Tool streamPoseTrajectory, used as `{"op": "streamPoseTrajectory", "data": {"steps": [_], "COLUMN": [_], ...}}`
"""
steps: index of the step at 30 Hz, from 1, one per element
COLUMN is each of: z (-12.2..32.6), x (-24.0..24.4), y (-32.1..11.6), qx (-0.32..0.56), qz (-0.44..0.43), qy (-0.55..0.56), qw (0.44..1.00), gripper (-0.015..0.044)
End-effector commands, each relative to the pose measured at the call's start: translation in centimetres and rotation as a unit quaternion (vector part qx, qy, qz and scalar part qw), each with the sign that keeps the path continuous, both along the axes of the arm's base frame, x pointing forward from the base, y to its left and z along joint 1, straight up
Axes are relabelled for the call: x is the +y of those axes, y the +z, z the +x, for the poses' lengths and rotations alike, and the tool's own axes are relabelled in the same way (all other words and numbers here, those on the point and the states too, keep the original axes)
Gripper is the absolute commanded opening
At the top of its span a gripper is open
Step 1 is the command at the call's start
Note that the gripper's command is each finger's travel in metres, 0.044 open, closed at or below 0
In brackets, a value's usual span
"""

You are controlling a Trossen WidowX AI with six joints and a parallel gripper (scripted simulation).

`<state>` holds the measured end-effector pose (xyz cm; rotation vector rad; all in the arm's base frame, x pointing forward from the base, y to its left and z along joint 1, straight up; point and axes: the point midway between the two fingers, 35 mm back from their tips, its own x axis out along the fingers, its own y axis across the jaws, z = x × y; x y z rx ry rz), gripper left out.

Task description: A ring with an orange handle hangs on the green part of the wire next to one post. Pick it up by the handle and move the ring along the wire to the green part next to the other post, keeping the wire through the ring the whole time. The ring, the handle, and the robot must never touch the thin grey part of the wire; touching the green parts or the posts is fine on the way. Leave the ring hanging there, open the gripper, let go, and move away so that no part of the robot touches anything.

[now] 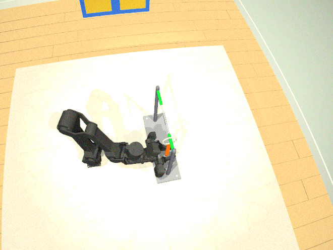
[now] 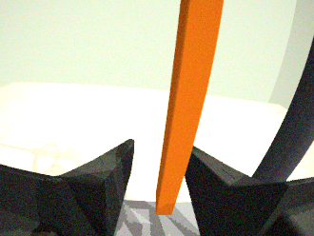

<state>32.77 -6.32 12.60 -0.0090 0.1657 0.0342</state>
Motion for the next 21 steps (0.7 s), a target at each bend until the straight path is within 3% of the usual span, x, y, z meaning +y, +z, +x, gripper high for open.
{"op": "streamPoseTrajectory", "data": {"steps": [1,13,18,21], "z": [0.11,0.11,0.07,0.07], "x": [-0.11,-0.11,-0.01,-0.01], "y": [0.17,0.17,0.05,0.05], "qx": [-0.003,-0.003,-0.001,-0.001], "qz": [0.000,0.000,0.000,0.000], "qy": [-0.003,-0.003,0.000,0.000], "qw": [1.000,1.000,1.000,1.000], "gripper": [0.0160,0.0160,0.0029,-0.0011]}}
